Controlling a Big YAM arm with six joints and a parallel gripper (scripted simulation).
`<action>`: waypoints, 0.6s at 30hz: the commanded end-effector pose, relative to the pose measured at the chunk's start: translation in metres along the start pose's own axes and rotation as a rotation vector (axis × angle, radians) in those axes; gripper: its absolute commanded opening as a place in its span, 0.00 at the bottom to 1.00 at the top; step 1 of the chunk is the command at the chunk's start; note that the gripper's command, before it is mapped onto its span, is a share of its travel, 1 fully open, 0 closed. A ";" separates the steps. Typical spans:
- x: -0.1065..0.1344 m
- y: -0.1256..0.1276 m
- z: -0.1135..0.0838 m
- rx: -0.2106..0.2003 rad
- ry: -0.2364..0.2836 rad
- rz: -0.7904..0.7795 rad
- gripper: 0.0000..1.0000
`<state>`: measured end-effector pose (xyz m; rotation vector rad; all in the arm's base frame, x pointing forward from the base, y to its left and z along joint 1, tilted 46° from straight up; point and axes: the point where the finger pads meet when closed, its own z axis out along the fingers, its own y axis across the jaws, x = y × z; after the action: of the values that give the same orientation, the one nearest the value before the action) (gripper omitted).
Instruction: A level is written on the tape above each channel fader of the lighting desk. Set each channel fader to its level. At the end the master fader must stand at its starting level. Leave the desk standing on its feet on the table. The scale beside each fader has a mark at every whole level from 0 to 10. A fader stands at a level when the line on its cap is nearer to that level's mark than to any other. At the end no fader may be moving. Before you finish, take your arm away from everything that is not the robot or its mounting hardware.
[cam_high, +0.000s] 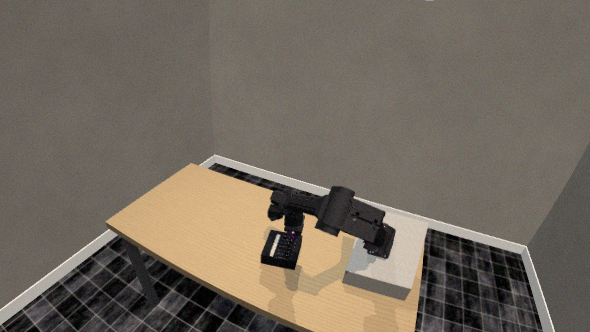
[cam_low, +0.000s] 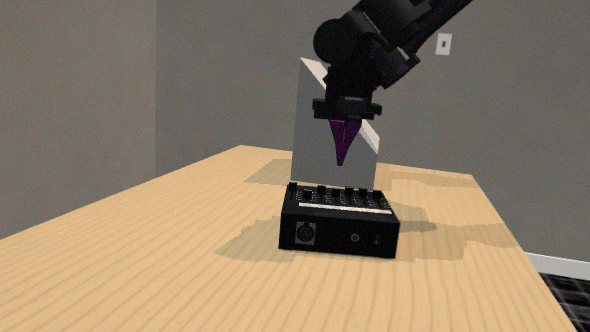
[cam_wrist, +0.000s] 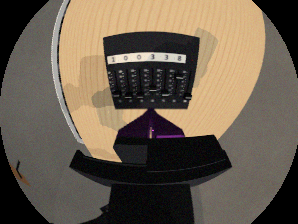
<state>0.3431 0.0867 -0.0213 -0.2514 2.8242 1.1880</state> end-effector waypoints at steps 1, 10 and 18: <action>-0.013 -0.005 -0.011 0.008 -0.029 -0.005 0.00; 0.002 -0.024 -0.003 0.007 -0.025 0.001 0.00; 0.000 -0.028 -0.003 0.008 -0.026 -0.016 0.00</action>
<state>0.3381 0.0719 -0.0417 -0.2385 2.8290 1.1914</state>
